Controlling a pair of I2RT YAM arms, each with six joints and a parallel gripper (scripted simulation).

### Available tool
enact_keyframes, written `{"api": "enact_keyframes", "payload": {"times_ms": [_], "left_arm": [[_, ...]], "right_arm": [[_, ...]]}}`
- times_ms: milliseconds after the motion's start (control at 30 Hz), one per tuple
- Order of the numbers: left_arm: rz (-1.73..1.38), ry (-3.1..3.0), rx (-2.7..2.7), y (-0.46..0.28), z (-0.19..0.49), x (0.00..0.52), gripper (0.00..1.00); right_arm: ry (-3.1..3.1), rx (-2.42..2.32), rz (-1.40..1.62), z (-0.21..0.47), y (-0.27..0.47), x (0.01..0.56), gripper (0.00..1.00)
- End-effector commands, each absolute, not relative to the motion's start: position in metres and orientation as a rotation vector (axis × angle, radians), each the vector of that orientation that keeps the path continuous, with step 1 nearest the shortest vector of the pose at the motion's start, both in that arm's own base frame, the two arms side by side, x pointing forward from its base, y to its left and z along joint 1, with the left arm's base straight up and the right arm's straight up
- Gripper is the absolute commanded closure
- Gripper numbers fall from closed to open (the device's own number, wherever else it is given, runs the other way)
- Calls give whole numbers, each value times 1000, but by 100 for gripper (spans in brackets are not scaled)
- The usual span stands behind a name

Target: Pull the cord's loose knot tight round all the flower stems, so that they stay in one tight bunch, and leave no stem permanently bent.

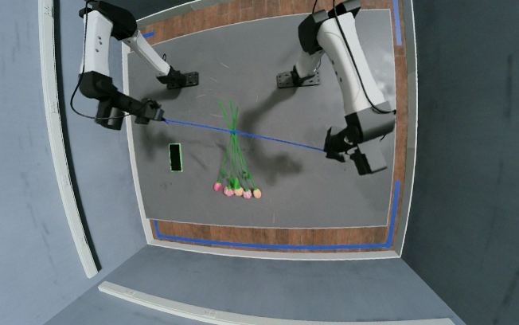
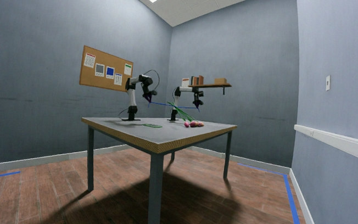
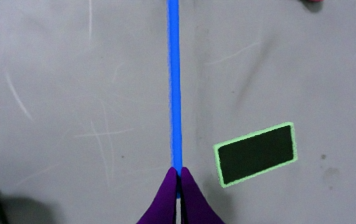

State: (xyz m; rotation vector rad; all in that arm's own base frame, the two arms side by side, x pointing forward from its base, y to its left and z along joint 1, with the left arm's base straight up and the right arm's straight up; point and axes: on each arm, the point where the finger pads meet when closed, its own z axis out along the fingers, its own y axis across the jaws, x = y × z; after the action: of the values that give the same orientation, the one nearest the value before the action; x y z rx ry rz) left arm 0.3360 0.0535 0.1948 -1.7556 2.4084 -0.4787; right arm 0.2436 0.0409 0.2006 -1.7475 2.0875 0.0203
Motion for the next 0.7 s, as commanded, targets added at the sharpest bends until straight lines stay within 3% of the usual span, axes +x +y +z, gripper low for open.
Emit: {"api": "enact_keyframes", "payload": {"times_ms": [0,333,667], "left_arm": [[-475,2260,-1647,74,188,356,100],[-471,2270,-1657,74,95,357,100],[-460,2282,-1678,76,45,353,100]], "right_arm": [[2082,-1724,-122,180,27,254,100],[2092,-1731,-91,85,29,255,100],[2105,-1738,-81,39,27,251,100]]}}
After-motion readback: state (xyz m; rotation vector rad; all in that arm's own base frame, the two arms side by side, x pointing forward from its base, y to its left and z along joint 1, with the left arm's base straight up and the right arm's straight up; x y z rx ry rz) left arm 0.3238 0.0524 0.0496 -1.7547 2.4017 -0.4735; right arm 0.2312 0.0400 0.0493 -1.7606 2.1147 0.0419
